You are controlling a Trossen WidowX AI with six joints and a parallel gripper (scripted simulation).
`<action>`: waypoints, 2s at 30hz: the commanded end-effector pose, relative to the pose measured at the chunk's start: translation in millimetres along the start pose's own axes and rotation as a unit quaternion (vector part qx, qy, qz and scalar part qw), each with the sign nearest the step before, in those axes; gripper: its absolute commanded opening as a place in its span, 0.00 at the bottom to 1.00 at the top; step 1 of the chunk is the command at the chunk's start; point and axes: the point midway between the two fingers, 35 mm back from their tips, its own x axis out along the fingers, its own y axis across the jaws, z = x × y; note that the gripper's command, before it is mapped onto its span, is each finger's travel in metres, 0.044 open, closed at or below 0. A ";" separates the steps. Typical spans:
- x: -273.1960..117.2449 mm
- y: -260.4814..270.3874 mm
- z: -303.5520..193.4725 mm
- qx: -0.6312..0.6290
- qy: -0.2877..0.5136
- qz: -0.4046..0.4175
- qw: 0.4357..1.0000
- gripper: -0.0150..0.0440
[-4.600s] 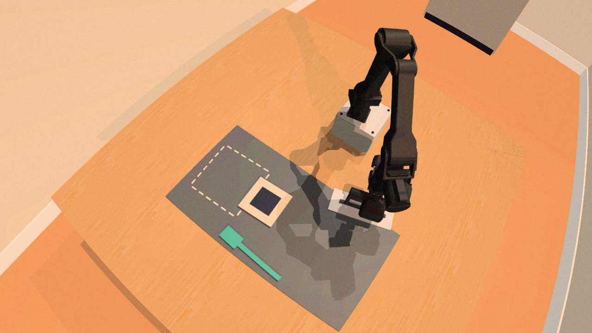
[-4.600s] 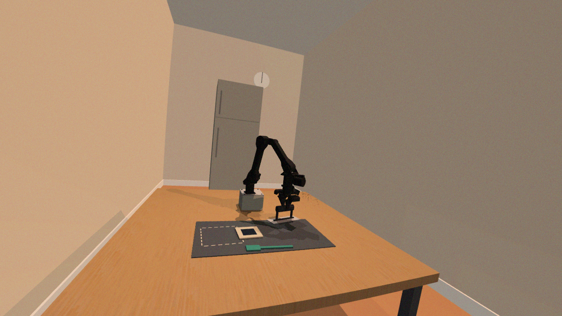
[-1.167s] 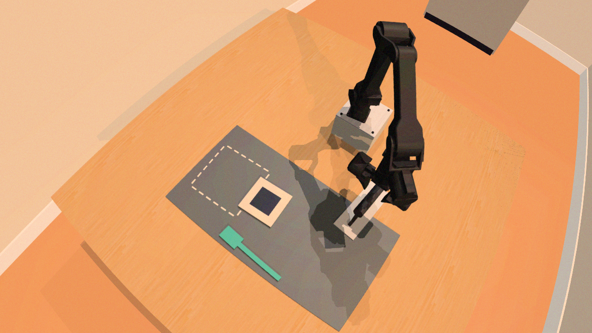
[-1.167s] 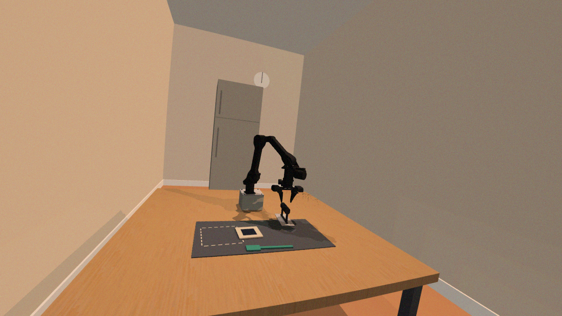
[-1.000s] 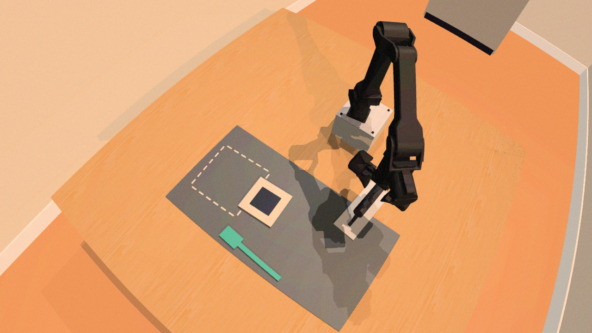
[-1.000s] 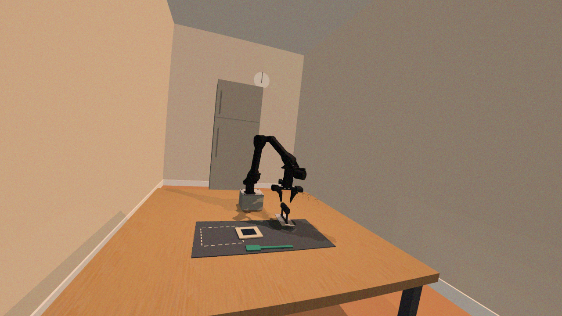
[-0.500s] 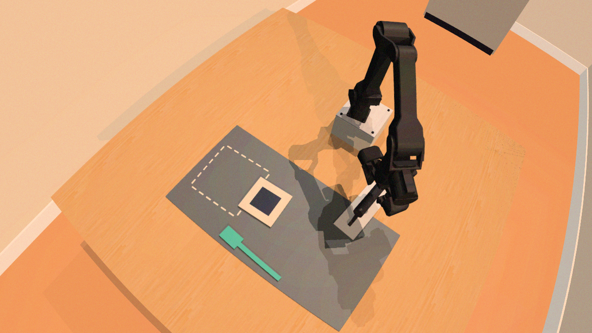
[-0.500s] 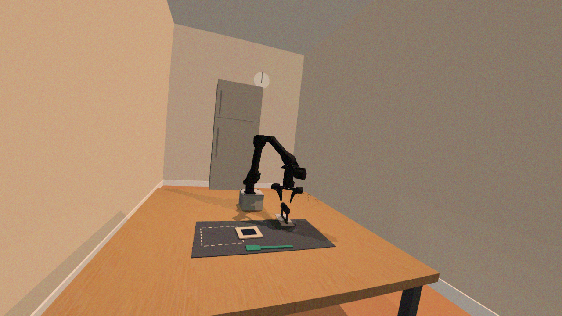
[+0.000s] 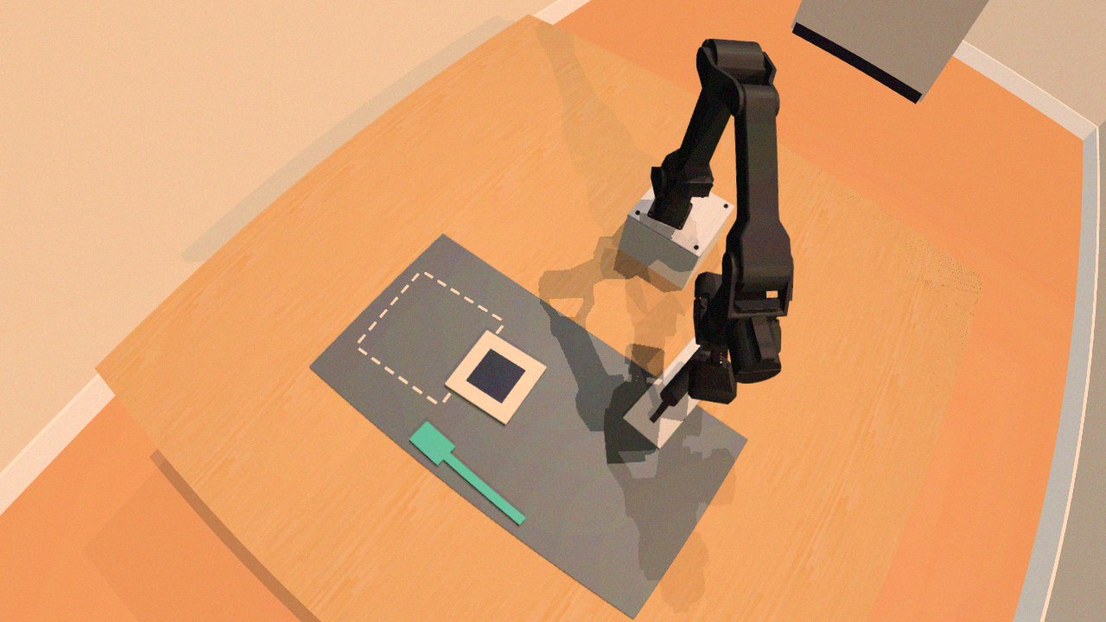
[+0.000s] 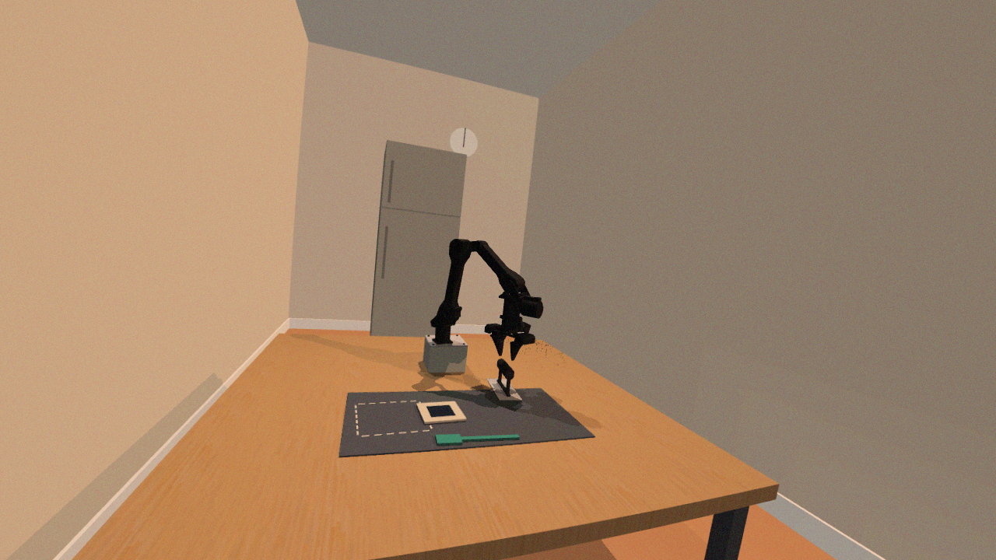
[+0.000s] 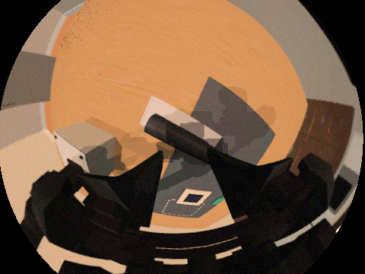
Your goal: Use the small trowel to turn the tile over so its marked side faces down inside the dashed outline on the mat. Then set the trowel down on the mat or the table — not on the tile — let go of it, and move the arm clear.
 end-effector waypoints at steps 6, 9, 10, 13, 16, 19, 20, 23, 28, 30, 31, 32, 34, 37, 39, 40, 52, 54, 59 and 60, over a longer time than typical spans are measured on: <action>-0.2 0.7 -0.3 0.156 0.001 0.001 0.988 0.71; -0.1 0.7 -0.3 0.207 0.001 0.000 0.978 0.71; -0.1 0.7 -0.3 0.224 0.001 0.000 0.974 0.71; -0.1 0.7 -0.2 0.275 0.001 0.000 0.961 0.71; -0.1 0.8 -0.2 0.324 0.001 0.000 0.946 0.71; -0.1 0.8 -0.2 0.373 0.001 0.000 0.928 0.71; -0.1 0.8 -0.1 0.389 0.001 0.000 0.921 0.71; -0.1 0.8 -0.1 0.437 0.001 0.000 0.900 0.71; 0.0 0.8 0.0 0.513 0.001 0.000 0.858 0.71; 0.0 0.9 0.0 0.542 0.001 0.000 0.840 0.71; 0.0 0.9 0.0 0.557 0.001 0.000 0.831 0.71; 0.0 0.9 0.0 0.571 0.001 0.000 0.821 0.71; 0.0 0.9 0.0 0.599 0.001 0.000 0.800 0.71; 0.0 0.9 0.1 0.640 0.001 0.000 0.768 0.71; 0.1 0.9 0.1 0.667 0.001 0.000 0.745 0.71; 0.1 0.9 0.1 0.679 0.001 0.000 0.734 0.71; 0.2 1.0 0.3 0.816 0.001 0.000 0.577 0.71; 0.2 1.0 0.3 0.836 0.001 0.000 0.549 0.71; 0.2 1.1 0.4 0.875 0.001 -0.001 0.485 0.71; 0.2 1.1 0.4 0.876 0.001 -0.001 0.482 0.71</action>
